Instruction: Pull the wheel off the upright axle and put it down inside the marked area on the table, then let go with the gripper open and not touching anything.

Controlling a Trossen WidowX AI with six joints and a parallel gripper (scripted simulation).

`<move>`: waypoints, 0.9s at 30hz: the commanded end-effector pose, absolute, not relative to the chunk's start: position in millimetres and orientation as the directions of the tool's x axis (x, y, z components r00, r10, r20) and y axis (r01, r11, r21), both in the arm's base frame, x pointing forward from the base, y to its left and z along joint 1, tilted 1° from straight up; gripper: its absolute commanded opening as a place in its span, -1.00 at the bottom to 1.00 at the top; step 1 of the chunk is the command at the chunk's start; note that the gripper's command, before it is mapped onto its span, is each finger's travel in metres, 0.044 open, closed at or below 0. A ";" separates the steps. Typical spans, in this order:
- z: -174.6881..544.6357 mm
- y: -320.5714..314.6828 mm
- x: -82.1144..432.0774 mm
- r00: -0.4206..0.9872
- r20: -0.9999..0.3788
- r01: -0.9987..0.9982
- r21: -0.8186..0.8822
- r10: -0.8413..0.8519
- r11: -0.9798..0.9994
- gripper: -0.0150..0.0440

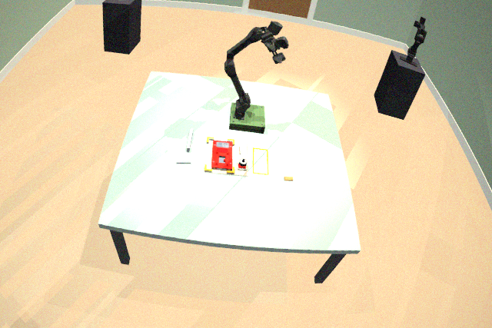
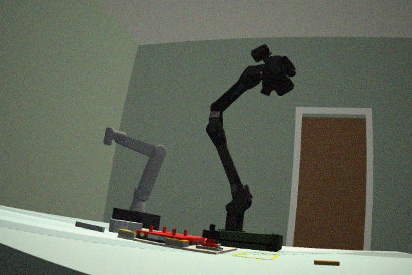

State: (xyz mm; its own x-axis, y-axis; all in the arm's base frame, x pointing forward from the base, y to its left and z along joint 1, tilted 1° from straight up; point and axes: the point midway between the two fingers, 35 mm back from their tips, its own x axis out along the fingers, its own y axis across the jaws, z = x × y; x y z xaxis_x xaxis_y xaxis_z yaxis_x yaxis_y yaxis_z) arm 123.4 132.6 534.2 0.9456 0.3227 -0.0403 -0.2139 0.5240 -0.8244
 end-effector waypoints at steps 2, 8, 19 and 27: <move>532.7 135.4 123.9 0.946 -0.045 -0.215 -0.827 0.320 0.520 0.69; 506.7 171.9 138.6 0.954 -0.124 -0.243 -0.852 0.272 0.464 0.53; 405.5 228.0 217.8 0.900 -0.424 -0.423 -0.791 0.102 0.442 0.53; 311.6 216.2 288.6 0.738 -0.673 -0.532 -0.629 -0.053 0.567 0.53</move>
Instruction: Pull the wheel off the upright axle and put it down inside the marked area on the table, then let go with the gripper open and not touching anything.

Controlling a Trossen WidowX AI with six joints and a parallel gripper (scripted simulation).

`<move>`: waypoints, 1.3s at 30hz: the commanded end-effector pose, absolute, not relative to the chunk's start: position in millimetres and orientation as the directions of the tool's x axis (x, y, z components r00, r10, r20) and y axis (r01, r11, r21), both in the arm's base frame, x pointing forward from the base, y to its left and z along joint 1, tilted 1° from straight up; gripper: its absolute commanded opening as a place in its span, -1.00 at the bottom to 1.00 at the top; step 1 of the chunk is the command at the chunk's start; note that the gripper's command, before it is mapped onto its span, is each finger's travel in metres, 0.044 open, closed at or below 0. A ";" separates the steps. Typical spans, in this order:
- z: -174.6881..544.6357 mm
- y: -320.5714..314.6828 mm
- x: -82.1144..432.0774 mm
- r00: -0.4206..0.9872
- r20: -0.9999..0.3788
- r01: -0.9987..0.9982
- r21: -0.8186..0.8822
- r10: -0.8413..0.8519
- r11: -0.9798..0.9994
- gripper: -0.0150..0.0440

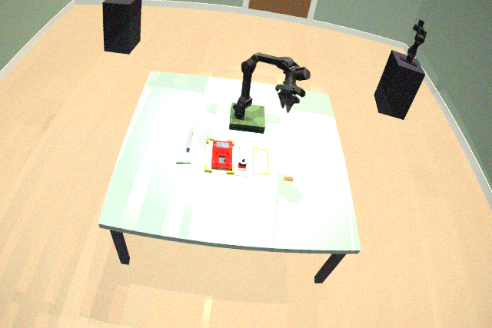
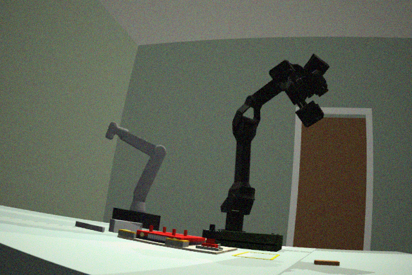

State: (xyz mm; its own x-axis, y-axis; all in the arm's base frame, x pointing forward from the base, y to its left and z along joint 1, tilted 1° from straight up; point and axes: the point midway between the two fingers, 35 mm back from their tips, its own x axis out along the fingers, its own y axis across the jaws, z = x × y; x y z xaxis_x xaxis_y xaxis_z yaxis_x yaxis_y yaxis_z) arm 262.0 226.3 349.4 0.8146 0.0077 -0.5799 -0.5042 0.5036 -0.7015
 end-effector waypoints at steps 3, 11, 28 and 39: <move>275.1 200.7 311.5 0.645 -0.757 -0.540 -0.545 -0.100 0.641 0.53; 180.2 141.9 352.5 0.330 -0.934 -0.431 -0.277 -0.135 0.859 0.53; 102.0 80.0 357.8 0.024 -1.000 -0.123 -0.017 -0.014 0.992 0.53; 58.5 79.9 361.0 0.024 -1.000 -0.123 -0.017 -0.014 0.992 0.53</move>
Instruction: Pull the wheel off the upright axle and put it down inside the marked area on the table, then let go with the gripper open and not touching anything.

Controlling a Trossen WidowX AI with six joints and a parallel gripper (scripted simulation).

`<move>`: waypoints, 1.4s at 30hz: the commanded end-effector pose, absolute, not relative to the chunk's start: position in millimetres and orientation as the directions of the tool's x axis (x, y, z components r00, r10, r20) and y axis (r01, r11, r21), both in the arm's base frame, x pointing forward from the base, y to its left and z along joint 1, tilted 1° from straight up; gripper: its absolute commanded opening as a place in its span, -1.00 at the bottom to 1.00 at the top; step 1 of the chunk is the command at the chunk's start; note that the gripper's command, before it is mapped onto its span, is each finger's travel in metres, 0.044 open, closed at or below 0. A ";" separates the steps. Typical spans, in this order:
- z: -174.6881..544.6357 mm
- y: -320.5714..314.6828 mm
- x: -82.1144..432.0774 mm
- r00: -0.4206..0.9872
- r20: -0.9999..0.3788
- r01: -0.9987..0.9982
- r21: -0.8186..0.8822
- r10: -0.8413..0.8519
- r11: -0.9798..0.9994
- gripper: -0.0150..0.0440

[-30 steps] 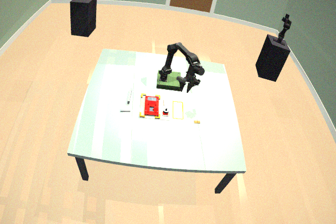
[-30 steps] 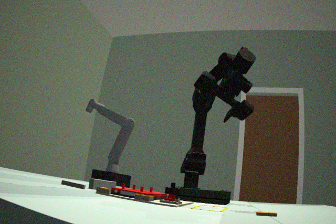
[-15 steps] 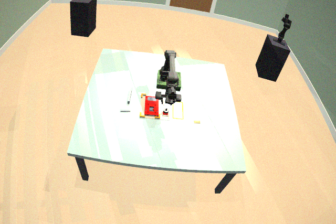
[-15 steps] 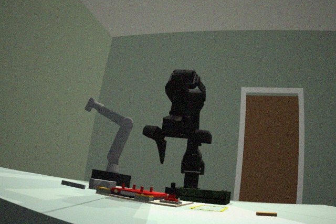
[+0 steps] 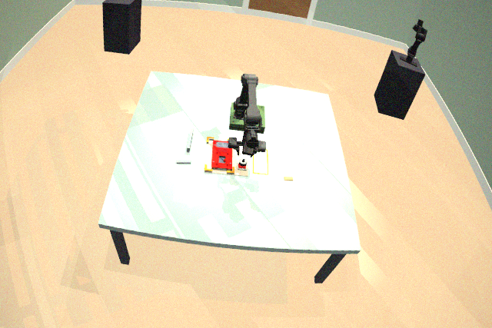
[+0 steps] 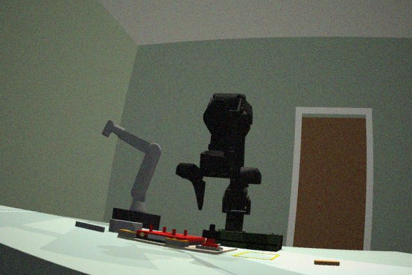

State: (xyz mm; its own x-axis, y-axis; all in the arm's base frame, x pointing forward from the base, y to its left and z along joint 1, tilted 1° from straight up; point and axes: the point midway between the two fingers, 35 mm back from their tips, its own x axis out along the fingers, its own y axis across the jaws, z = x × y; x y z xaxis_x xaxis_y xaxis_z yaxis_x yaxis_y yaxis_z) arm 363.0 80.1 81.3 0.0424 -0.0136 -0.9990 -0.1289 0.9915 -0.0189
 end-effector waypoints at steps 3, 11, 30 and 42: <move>37.1 79.3 360.4 0.024 -1.000 -0.123 -0.017 -0.014 0.992 0.53; 30.0 78.1 359.0 0.015 -1.000 -0.126 -0.021 -0.020 0.992 0.35; 32.1 78.2 359.1 0.016 -1.000 -0.126 -0.021 -0.019 0.992 -0.49; 36.1 78.3 359.2 0.017 -1.000 -0.126 -0.021 -0.019 0.992 -0.49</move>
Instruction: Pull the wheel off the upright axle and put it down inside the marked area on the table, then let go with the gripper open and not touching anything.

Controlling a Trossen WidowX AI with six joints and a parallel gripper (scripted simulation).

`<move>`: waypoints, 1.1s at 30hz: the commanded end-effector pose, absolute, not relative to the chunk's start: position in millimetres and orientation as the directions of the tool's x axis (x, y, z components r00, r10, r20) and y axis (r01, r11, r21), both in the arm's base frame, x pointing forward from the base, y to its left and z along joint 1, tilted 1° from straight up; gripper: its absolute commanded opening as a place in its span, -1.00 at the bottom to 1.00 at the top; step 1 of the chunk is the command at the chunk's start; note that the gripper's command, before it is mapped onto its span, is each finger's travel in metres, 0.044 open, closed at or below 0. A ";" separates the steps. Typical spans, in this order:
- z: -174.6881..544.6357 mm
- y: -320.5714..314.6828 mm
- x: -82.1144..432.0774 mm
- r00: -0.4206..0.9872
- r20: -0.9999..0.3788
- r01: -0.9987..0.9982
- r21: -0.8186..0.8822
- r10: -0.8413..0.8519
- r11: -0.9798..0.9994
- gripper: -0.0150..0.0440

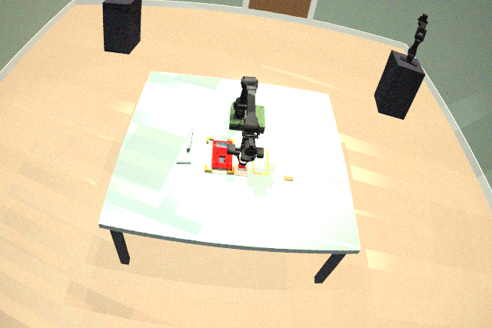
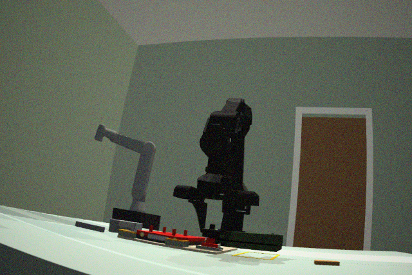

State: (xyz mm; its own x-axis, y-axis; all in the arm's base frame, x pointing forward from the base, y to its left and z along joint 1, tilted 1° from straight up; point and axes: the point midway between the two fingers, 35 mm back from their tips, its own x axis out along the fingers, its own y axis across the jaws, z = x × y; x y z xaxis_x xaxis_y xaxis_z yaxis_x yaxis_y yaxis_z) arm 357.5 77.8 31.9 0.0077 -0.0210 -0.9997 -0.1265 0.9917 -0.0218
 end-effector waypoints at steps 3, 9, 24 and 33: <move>37.1 78.3 359.2 0.017 -1.000 -0.126 -0.021 -0.019 0.992 -0.49; 39.0 78.3 359.2 0.018 -1.000 -0.126 -0.020 -0.018 0.992 -0.49; 44.0 78.4 359.2 0.019 -1.000 -0.125 -0.020 -0.017 0.992 -0.49; 47.0 78.5 359.2 0.019 -1.000 -0.125 -0.019 -0.017 0.992 -0.49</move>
